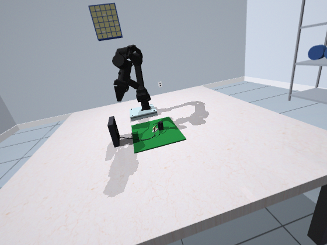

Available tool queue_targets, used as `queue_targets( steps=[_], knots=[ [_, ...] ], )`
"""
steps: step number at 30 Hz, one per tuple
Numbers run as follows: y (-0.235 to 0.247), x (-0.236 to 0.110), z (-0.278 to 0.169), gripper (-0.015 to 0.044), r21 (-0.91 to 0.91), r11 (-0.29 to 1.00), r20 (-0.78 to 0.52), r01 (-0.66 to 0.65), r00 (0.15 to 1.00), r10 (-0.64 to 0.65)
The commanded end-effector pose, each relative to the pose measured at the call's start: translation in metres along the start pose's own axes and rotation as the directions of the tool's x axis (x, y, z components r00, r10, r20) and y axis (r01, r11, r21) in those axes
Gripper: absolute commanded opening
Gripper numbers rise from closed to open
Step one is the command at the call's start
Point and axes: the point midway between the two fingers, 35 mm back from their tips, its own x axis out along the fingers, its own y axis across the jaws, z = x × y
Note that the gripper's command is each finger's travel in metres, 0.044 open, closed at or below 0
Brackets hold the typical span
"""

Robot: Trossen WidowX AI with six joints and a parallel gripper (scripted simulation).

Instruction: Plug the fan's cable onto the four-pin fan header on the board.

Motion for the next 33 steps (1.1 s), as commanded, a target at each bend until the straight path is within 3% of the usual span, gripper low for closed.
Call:
queue_targets(
  steps=[1, 6, 9, 17, 26, 33],
  knots=[
    [-0.031, -0.008, 0.059, 0.0440, -0.366, 0.930, 0.181, 0.017, 0.982, 0.053],
    [-0.052, -0.032, 0.147, 0.0440, -0.751, 0.639, 0.367, 0.168, 0.910, 0.192],
    [-0.053, -0.041, 0.173, 0.0440, -0.821, 0.523, 0.405, 0.231, 0.881, 0.246],
    [-0.053, -0.035, 0.176, 0.0440, -0.821, 0.523, 0.405, 0.231, 0.881, 0.246],
    [-0.029, 0.045, 0.213, 0.0440, -0.821, 0.523, 0.405, 0.231, 0.881, 0.246],
    [-0.028, 0.048, 0.214, 0.0440, -0.821, 0.523, 0.405, 0.231, 0.881, 0.246]
  ],
)
